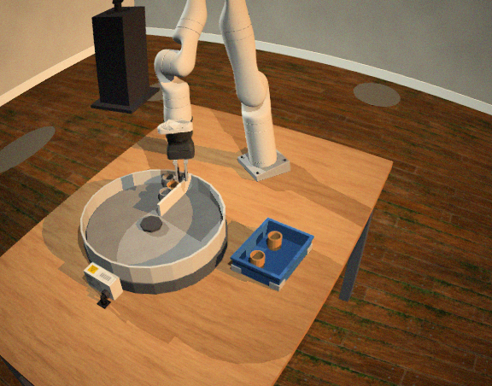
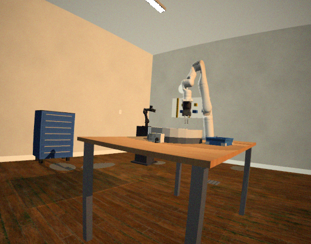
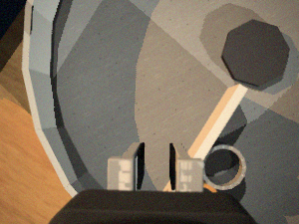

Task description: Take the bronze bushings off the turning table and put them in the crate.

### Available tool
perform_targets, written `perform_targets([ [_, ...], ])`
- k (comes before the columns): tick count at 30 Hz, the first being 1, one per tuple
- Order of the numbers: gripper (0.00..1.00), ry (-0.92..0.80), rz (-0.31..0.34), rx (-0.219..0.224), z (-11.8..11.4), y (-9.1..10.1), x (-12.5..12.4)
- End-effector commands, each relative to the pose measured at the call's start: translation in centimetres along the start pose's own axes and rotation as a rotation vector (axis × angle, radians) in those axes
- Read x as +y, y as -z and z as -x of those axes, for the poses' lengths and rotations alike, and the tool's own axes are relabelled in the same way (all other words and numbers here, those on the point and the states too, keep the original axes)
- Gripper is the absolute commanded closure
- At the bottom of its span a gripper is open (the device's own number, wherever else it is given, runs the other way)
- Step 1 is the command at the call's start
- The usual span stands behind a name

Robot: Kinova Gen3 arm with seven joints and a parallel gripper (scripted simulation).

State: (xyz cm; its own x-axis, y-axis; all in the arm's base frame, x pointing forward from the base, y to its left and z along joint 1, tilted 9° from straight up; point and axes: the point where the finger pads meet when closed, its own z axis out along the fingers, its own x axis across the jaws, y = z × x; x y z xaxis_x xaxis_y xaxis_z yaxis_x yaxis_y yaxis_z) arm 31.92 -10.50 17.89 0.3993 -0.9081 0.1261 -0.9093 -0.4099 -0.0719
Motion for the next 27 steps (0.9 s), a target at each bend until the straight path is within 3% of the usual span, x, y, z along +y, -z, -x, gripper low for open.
perform_targets([
  [1,0.55,-0.016,0.003,0.008,-0.5,0.1,0.4],
  [8,0.55,-0.016,0.003,0.008,-0.5,0.1,0.4],
  [13,0.55,-0.016,0.002,0.008,-4.5,-0.3,4.6],
  [27,0.55,-0.019,0.002,0.011,-4.6,-0.2,4.7],
])
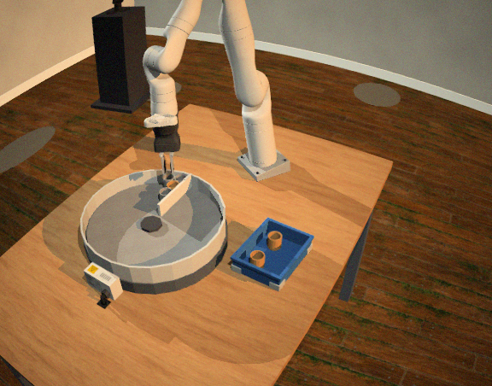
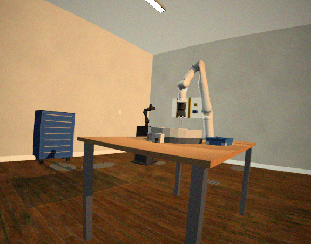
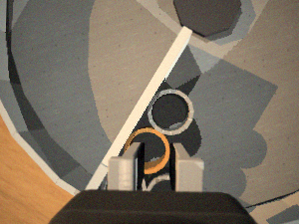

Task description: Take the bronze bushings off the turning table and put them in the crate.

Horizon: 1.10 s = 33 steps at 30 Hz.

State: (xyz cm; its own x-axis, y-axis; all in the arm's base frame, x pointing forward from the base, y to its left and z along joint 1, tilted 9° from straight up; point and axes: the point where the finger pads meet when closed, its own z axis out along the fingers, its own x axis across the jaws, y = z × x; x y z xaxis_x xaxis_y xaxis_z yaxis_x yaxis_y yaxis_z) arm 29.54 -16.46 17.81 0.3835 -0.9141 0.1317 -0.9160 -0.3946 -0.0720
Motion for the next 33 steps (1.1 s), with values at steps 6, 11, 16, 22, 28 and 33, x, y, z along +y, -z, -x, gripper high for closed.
perform_targets([
  [6,0.55,-0.007,0.000,0.010,-0.3,0.2,0.2],
  [11,0.55,-0.007,0.000,0.010,-0.3,0.2,0.2],
  [16,0.55,-0.007,0.000,0.010,-0.3,0.0,0.2],
  [22,0.55,-0.007,0.000,0.010,-0.3,-1.2,0.2],
  [28,0.55,-0.007,0.000,0.010,-0.3,-1.2,0.2],
  [33,0.55,-0.007,0.000,0.010,-0.3,-1.5,0.2],
])
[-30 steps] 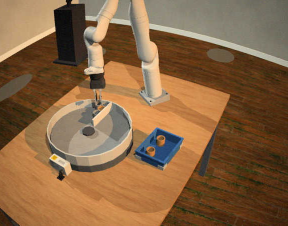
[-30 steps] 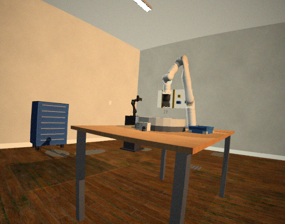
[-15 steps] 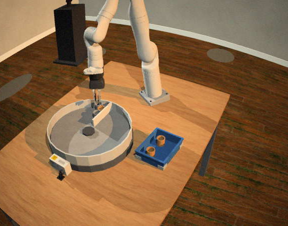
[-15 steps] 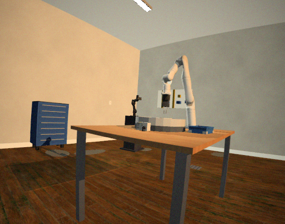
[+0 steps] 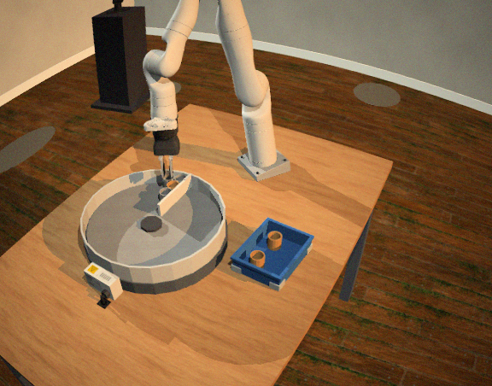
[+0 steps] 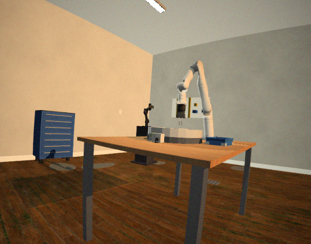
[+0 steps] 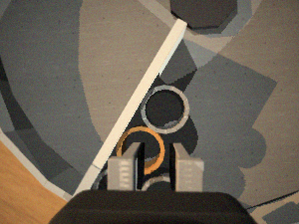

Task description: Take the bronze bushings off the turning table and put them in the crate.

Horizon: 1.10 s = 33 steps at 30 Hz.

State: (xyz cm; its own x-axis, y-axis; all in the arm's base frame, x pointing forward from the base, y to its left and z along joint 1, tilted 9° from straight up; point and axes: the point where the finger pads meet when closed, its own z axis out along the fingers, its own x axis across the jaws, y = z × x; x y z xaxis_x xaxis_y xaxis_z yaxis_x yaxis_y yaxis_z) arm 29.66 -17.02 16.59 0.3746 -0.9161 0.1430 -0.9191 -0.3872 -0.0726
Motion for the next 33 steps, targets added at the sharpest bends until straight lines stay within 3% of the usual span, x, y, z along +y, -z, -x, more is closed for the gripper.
perform_targets([
  [1,0.55,0.001,-0.001,-0.002,0.1,-0.5,0.0],
  [4,0.55,0.001,-0.001,-0.002,0.1,-1.4,0.0],
  [16,0.55,0.001,-0.001,-0.002,0.1,-1.4,0.0],
  [21,0.55,0.001,0.000,-0.001,0.0,-2.8,0.0],
  [33,0.55,0.001,0.000,-0.001,0.0,-2.8,0.0],
])
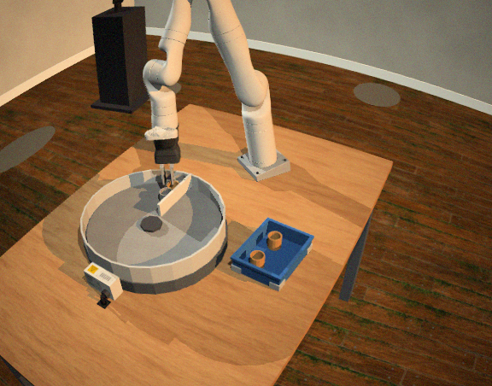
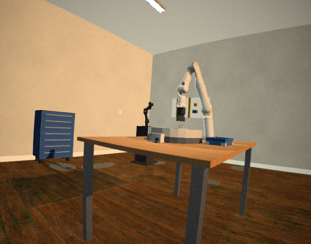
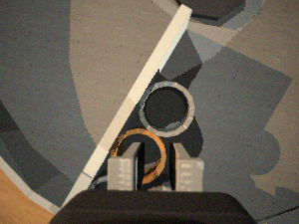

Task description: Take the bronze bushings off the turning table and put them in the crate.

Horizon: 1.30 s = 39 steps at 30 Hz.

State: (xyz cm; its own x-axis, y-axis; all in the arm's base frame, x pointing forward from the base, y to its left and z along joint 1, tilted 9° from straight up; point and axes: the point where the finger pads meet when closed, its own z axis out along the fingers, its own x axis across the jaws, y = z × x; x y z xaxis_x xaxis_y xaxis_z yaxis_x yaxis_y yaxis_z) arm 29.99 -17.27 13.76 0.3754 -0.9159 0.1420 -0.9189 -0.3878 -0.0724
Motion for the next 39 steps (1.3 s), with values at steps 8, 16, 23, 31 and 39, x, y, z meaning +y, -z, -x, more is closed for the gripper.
perform_targets([
  [8,0.55,0.000,0.000,0.001,0.0,-0.7,0.0],
  [16,0.55,0.000,0.000,0.001,0.0,-0.7,0.0],
  [23,0.55,0.000,-0.001,0.000,0.0,-1.3,0.0],
  [31,0.55,0.000,-0.001,0.000,0.0,-1.3,0.0],
  [39,0.55,0.000,-0.001,0.000,0.0,-2.0,0.0],
])
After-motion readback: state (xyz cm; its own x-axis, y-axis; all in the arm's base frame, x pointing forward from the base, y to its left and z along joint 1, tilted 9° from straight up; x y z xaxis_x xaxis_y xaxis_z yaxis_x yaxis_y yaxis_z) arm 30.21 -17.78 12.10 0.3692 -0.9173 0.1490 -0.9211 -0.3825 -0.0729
